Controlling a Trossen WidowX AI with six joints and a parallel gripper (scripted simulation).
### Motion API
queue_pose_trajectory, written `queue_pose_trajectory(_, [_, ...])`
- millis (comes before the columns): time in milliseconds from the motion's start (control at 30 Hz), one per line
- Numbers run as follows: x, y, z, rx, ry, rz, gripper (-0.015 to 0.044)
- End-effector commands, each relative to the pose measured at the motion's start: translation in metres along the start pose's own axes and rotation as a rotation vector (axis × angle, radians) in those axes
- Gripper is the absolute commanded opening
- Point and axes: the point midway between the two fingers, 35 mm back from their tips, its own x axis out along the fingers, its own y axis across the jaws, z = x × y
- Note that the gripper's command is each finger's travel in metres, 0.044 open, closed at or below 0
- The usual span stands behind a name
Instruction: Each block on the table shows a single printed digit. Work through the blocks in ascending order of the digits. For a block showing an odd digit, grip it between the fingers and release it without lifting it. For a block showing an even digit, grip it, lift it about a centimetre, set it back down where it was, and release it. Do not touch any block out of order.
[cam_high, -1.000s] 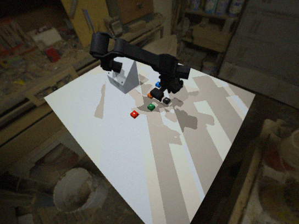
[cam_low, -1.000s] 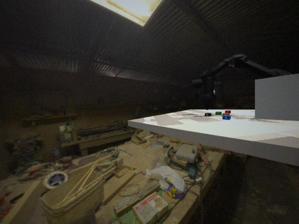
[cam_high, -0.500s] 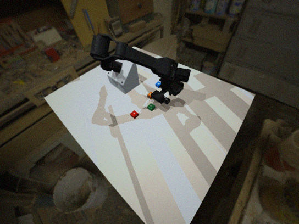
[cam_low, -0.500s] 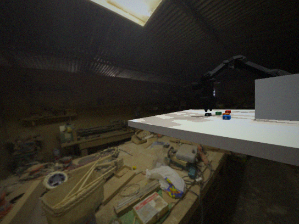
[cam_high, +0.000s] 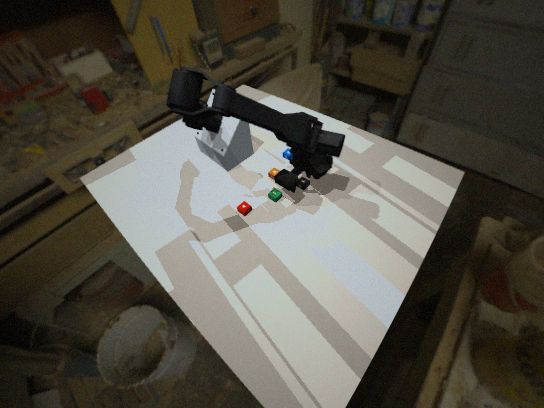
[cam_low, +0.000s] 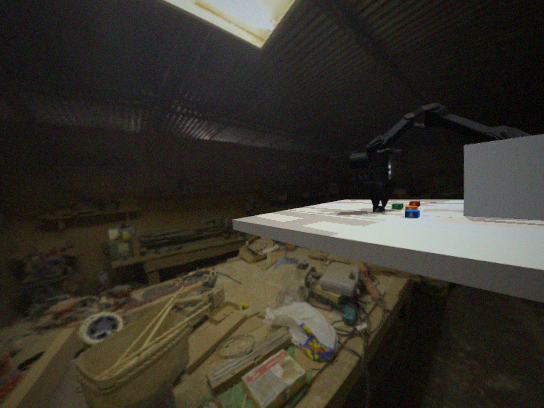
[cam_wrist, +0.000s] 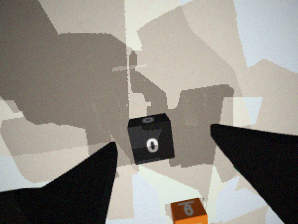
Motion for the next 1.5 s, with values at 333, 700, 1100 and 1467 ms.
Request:
queue_pose_trajectory(333, [0.0034, 0.0007, -0.0028, -0.01, 0.007, -0.005, 0.012])
queue_pose_trajectory(700, [0.0034, 0.0007, -0.0028, -0.01, 0.007, -0.005, 0.012])
queue_pose_trajectory(1100, [0.0034, 0.0007, -0.0028, -0.01, 0.007, -0.005, 0.012])
queue_pose_trajectory(1467, [0.0034, 0.0007, -0.0028, -0.01, 0.007, -0.005, 0.012])
